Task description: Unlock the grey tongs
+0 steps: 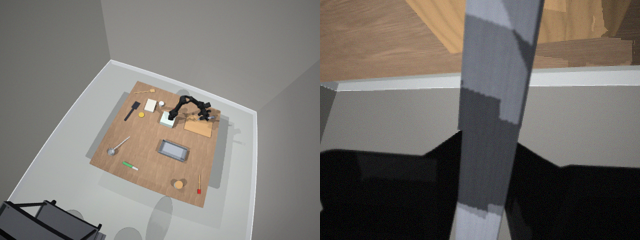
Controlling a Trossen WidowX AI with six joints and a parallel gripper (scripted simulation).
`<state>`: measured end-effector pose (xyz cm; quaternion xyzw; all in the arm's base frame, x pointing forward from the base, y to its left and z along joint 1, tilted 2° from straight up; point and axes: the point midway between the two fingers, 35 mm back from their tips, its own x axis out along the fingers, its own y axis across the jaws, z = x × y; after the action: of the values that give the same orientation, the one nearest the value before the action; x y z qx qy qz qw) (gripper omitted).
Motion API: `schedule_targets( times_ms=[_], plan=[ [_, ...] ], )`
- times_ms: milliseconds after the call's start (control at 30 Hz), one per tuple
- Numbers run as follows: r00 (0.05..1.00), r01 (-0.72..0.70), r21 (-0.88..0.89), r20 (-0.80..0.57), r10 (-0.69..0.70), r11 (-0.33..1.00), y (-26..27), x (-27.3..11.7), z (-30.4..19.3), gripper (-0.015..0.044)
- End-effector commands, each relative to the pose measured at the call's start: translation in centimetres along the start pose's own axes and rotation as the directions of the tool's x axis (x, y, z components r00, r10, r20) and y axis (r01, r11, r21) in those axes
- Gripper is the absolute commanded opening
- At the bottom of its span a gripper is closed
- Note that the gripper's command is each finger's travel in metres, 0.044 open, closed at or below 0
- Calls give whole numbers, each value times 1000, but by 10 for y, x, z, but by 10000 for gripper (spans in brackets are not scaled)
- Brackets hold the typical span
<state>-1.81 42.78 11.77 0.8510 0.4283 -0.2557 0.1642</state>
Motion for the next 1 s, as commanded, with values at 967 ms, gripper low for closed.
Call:
schedule_targets(
  times_ms=[967],
  plan=[
    [970, -17, 89, -241, 38, 996, 17, -37, -10, -150]
  ],
)
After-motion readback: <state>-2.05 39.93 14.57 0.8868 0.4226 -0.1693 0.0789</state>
